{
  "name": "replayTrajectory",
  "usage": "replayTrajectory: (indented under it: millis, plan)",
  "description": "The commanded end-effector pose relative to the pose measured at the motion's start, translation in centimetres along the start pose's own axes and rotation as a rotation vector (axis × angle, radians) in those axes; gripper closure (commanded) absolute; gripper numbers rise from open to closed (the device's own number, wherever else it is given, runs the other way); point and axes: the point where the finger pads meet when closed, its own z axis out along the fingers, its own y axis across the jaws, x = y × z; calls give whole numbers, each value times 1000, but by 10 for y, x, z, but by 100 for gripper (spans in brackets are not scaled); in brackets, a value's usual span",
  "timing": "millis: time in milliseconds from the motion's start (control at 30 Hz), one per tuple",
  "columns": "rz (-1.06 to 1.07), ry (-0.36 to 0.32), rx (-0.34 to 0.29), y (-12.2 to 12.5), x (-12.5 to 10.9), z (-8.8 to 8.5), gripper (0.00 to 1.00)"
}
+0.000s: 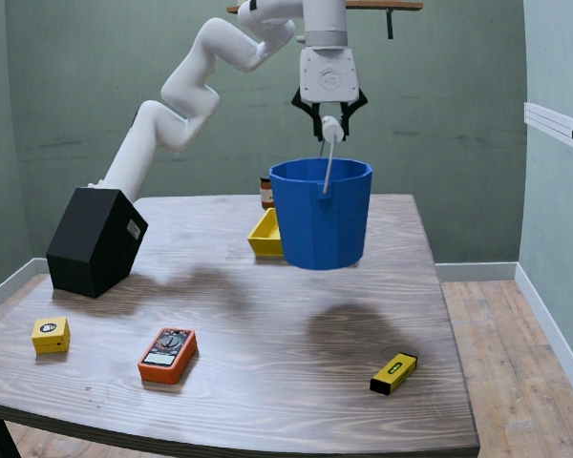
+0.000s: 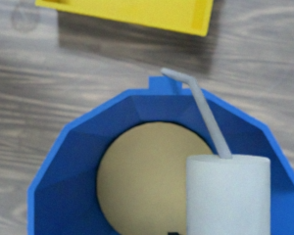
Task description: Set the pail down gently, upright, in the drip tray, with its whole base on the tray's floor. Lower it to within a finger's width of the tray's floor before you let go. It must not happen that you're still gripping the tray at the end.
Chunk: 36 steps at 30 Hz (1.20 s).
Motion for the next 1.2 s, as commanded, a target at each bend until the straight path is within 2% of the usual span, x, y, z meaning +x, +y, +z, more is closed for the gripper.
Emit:
replayTrajectory:
  millis: [0, 633, 1167]
  plan:
    - [-1, -5, -3, 0, 4, -3, 100]
    - [-1, -4, -3, -2, 26, -2, 100]
    - [-1, -4, -3, -5, 61, -2, 100]
